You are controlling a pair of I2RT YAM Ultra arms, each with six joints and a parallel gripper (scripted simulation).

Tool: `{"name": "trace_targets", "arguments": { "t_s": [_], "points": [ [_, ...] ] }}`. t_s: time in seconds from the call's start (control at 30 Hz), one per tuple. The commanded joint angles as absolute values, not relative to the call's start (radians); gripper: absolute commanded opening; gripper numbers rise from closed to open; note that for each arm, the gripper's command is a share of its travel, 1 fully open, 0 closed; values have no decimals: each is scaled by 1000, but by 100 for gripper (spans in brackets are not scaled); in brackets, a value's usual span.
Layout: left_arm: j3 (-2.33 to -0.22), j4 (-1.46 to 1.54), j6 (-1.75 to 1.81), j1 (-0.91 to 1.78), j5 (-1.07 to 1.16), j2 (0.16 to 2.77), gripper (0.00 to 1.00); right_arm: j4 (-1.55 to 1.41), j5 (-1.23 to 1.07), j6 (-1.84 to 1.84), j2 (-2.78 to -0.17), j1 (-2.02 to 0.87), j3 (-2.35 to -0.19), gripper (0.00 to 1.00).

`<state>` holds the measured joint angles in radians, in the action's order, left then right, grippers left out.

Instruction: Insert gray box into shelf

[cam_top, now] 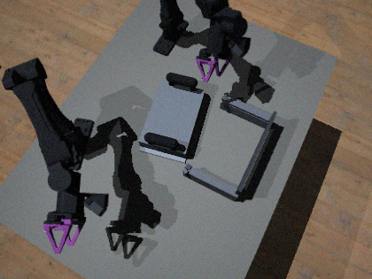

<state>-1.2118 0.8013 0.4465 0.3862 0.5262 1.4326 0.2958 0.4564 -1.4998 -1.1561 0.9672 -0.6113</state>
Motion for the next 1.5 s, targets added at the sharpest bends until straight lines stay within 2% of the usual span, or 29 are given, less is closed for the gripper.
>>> {"name": "trace_targets", "arguments": {
  "t_s": [0.0, 0.37, 1.1, 1.47],
  "points": [
    [-1242, 825, 477, 415, 503, 1454, 100, 256, 435, -1446, -1170, 935, -661, 100],
    [-1266, 959, 715, 579, 273, 1459, 100, -61, 359, -1010, -1204, 697, -757, 100],
    [-1307, 1077, 910, 763, 96, 1462, 100, -382, 271, -630, -1273, 450, -935, 100],
    [-1328, 1172, 1075, 905, -64, 1498, 100, -615, 200, -327, -1305, 257, -1030, 100]
  ]
}}
